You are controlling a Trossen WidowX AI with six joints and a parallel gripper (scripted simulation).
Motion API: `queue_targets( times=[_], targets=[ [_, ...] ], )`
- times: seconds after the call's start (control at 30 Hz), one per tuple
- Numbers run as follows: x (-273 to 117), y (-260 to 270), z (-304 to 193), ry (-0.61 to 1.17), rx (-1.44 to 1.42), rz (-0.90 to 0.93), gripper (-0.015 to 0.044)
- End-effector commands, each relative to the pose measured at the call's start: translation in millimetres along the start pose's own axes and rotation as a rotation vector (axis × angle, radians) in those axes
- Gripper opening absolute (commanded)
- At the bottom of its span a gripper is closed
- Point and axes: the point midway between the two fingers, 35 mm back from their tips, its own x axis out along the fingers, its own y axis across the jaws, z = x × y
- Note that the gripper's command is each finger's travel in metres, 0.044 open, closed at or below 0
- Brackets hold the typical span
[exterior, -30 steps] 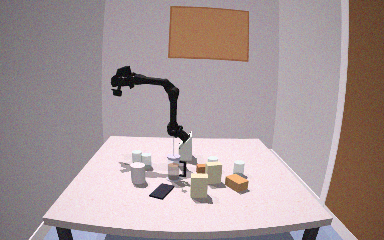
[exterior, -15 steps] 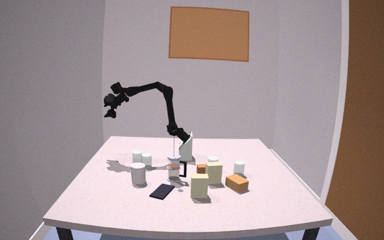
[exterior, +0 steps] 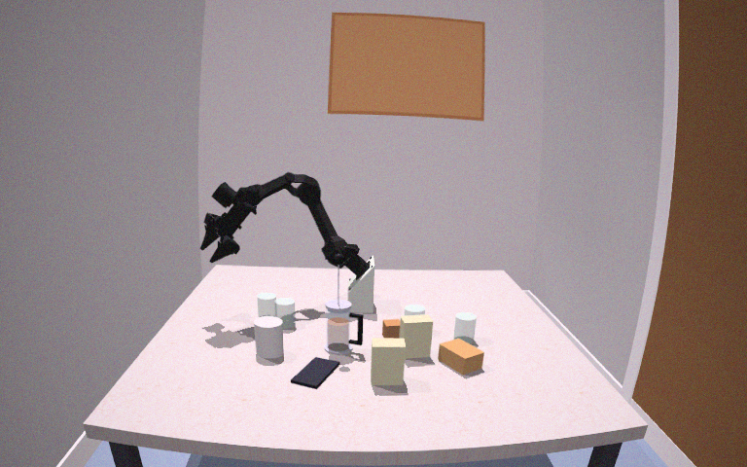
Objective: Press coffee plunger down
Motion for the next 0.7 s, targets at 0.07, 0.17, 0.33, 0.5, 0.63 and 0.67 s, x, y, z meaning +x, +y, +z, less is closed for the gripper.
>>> queue_targets(
  times=[0.07,0.17,0.33,0.5,0.63,0.67],
  targets=[
    [-15,91,1,0.001,-0.028,0.18,0.044],
    [-37,139,1,-0.014,-0.052,0.274,0.044],
    [-90,208,-4,-0.061,-0.104,0.416,0.044],
    [-155,262,-20,-0.125,-0.176,0.524,0.044],
    [-213,292,-38,-0.203,-0.232,0.597,0.044],
    [-228,297,-44,-0.226,-0.245,0.614,0.044]
  ],
)
